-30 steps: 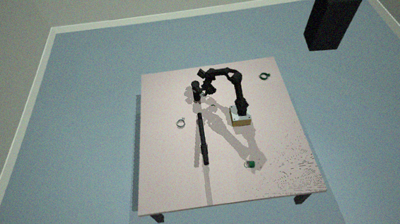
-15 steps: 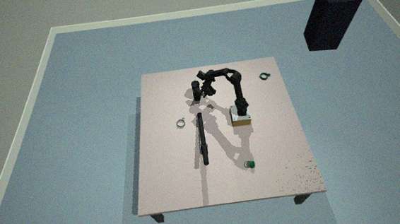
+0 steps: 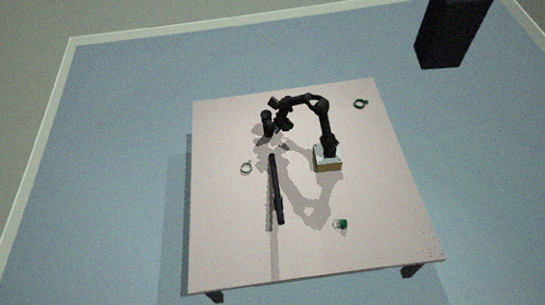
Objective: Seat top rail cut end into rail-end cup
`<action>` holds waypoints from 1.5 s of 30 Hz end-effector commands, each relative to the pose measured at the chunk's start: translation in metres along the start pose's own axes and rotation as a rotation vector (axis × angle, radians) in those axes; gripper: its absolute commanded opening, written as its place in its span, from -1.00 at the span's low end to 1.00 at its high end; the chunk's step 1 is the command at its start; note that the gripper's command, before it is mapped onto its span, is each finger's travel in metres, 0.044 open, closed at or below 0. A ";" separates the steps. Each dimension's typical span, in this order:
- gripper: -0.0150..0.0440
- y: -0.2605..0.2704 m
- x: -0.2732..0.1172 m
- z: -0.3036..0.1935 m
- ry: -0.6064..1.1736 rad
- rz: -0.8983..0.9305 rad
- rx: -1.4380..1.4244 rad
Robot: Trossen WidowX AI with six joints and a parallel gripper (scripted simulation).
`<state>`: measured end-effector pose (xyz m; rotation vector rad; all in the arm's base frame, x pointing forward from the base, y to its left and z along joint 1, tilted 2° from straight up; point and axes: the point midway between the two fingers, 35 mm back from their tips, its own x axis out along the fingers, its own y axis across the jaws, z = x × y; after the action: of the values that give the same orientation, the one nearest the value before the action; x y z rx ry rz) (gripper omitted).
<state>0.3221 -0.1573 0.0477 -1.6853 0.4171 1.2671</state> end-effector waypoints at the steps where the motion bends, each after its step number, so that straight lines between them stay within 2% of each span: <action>1: -0.49 -0.001 0.001 0.000 0.017 0.003 0.026; 45: -0.49 -0.035 0.020 -0.010 0.229 -0.001 0.398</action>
<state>0.3587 -0.1432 0.0472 -1.5062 0.7271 0.9446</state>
